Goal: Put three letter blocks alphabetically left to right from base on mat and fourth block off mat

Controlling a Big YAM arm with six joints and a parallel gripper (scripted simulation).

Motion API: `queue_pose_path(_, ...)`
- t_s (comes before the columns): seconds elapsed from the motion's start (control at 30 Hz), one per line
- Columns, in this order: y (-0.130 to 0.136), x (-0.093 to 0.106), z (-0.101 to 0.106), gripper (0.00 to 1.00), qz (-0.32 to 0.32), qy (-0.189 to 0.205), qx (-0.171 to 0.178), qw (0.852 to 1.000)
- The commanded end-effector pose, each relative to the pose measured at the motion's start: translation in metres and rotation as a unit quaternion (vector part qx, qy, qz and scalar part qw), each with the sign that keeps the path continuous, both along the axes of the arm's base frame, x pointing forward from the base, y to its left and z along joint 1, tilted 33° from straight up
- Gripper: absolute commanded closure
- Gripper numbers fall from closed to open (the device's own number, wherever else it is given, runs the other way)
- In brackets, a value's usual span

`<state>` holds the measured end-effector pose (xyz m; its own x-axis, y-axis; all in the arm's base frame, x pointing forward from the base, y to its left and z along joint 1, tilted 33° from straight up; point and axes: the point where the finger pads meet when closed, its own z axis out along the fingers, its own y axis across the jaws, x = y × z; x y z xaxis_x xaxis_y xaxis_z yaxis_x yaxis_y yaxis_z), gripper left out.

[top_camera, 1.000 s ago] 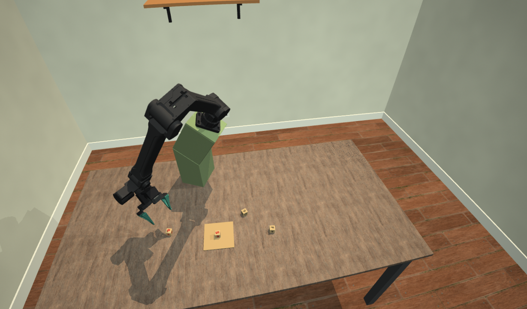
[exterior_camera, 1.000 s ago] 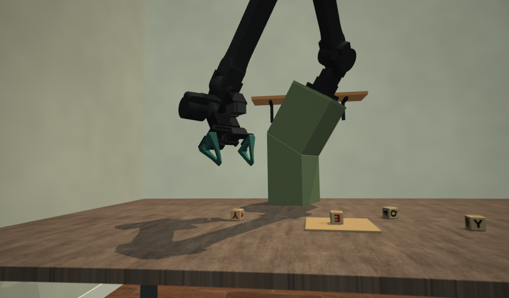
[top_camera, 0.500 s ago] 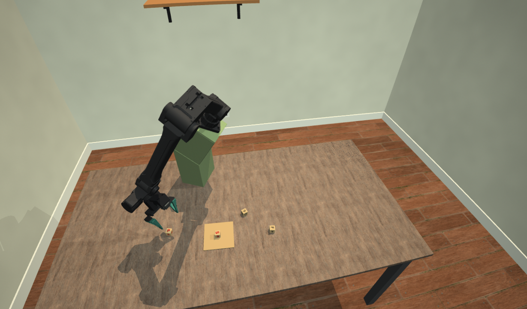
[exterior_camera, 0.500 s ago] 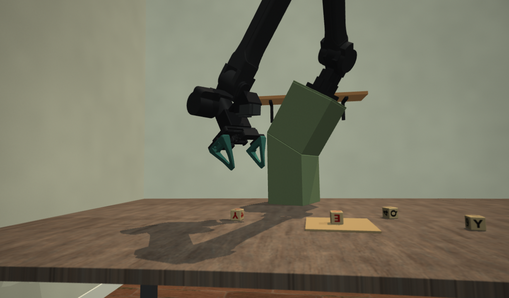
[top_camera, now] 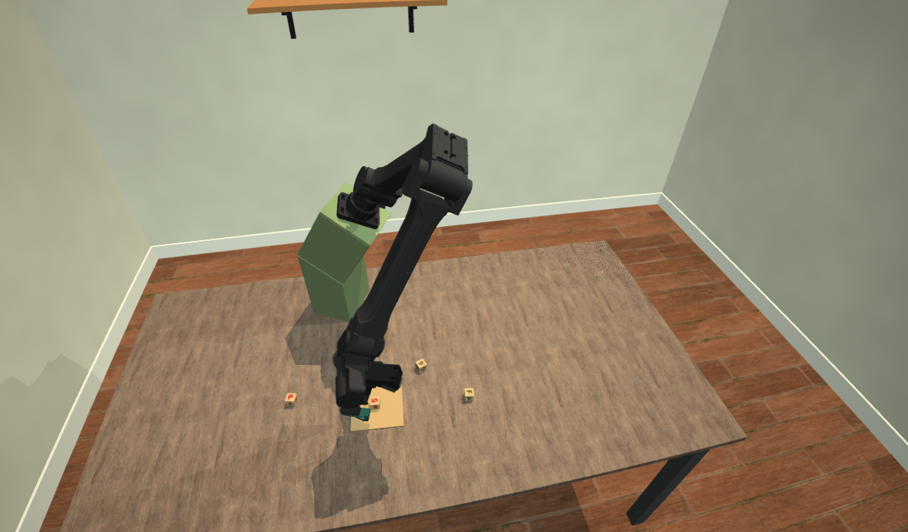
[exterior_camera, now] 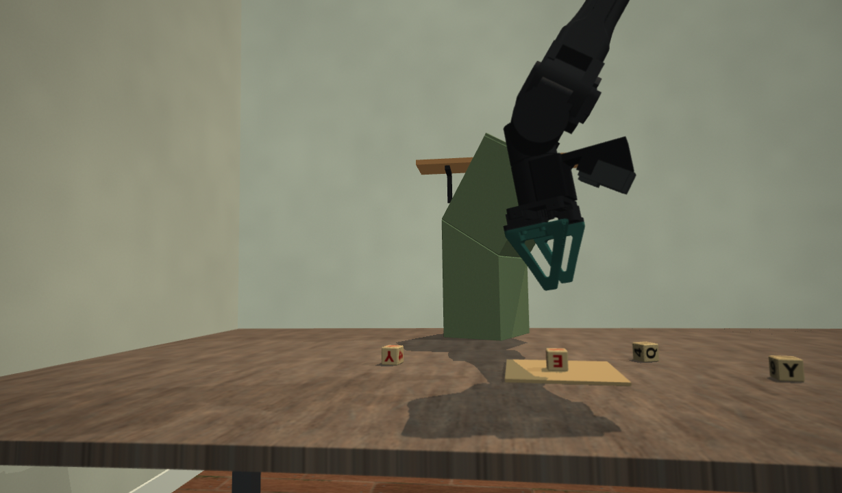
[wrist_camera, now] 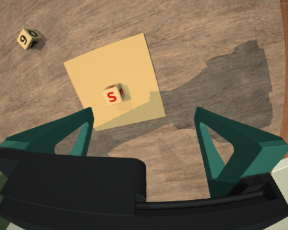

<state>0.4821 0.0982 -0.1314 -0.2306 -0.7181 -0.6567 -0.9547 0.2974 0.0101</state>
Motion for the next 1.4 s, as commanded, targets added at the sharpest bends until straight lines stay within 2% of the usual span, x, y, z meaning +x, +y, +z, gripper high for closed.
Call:
queue_pose_path(0.0,0.038,-0.006,0.031,0.00,-0.006,0.022,-0.009,1.000)
queue_pose_path(0.03,0.038,-0.006,0.031,0.00,-0.006,0.022,-0.009,1.000)
queue_pose_path(0.07,0.069,-0.009,0.051,0.00,0.003,0.015,-0.024,1.000)
queue_pose_path(0.13,0.107,-0.017,0.076,0.00,0.019,0.000,-0.048,0.999)
queue_pose_path(0.17,0.109,-0.018,0.077,0.00,0.019,0.000,-0.048,0.999)
queue_pose_path(0.3,0.172,-0.042,0.122,0.00,0.039,-0.033,-0.079,0.996)
queue_pose_path(0.43,0.207,-0.063,0.149,0.00,0.048,-0.055,-0.090,0.993)
queue_pose_path(0.6,0.216,-0.069,0.157,0.00,0.050,-0.062,-0.092,0.993)
queue_pose_path(0.63,0.203,-0.065,0.139,0.00,0.038,-0.044,-0.103,0.993)
queue_pose_path(0.8,0.204,-0.066,0.140,0.00,0.039,-0.044,-0.102,0.993)
queue_pose_path(0.83,0.211,-0.061,0.159,0.00,0.041,-0.062,-0.092,0.993)
queue_pose_path(0.9,0.222,-0.060,0.168,0.00,0.047,-0.074,-0.085,0.992)
queue_pose_path(1.0,0.219,-0.061,0.161,0.00,0.046,-0.068,-0.089,0.993)
queue_pose_path(1.23,0.219,-0.061,0.159,0.00,0.045,-0.066,-0.089,0.993)
queue_pose_path(1.37,0.226,-0.058,0.150,0.00,0.024,-0.049,-0.082,0.995)
